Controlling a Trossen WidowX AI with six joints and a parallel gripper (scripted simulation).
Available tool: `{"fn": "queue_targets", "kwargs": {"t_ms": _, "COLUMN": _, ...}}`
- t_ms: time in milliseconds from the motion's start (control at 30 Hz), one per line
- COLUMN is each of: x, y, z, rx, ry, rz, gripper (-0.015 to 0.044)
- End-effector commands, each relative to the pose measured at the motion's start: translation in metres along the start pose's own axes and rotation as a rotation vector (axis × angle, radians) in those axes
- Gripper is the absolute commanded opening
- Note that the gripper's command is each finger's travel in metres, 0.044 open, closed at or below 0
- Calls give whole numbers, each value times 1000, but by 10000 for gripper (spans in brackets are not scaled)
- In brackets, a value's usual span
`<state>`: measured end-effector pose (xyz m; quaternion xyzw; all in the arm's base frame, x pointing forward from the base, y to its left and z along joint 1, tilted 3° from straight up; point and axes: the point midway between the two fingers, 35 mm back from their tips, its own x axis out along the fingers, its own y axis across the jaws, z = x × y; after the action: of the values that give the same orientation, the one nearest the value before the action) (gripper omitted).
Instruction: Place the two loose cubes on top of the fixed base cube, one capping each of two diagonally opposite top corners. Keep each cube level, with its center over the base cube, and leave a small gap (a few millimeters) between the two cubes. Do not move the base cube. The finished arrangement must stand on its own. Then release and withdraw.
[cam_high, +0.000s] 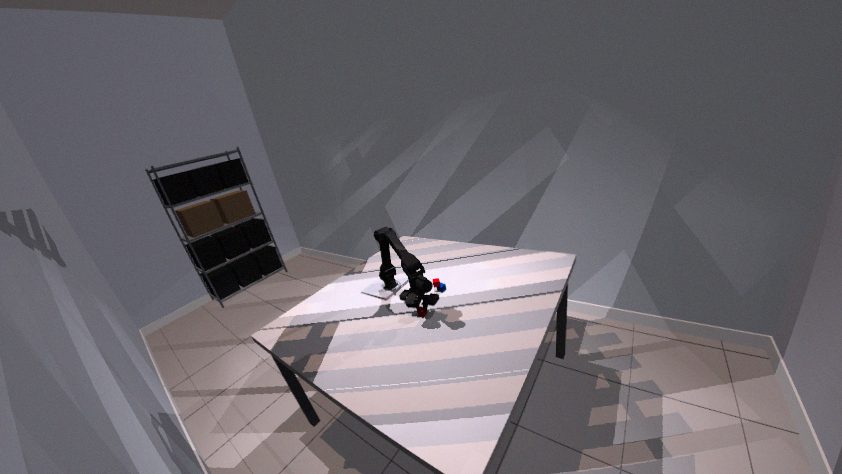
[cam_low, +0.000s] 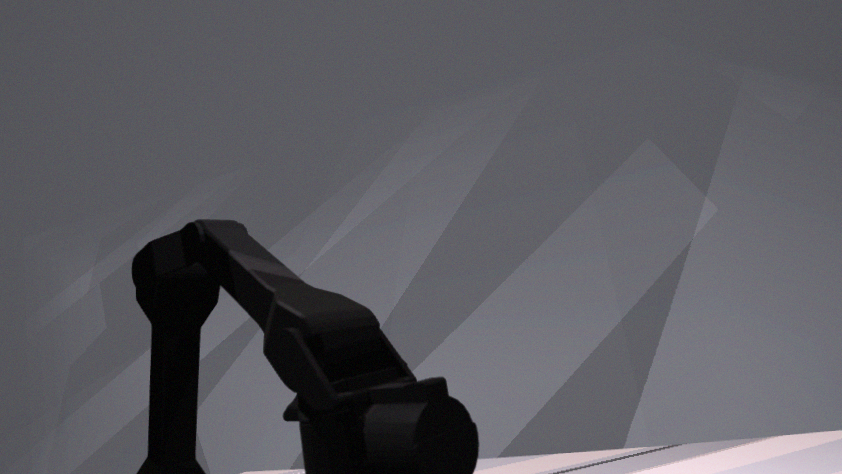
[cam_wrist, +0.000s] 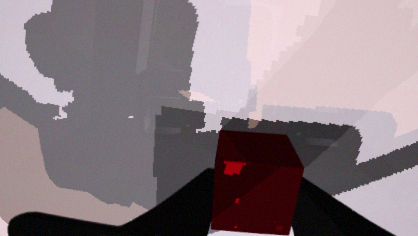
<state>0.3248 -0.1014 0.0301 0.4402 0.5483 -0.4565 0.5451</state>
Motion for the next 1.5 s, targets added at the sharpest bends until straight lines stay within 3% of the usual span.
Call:
{"fn": "queue_targets", "kwargs": {"t_ms": 0, "x": -4, "y": 1, "z": 1, "rx": 0, "ry": -2, "rz": 0, "gripper": 105}}
{"fn": "queue_targets", "kwargs": {"t_ms": 1100, "x": -107, "y": 1, "z": 0, "rx": 0, "ry": -2, "rz": 0, "gripper": 105}}
{"fn": "queue_targets", "kwargs": {"t_ms": 1467, "x": -109, "y": 7, "z": -16, "rx": -164, "ry": -1, "rz": 2, "gripper": 105}}
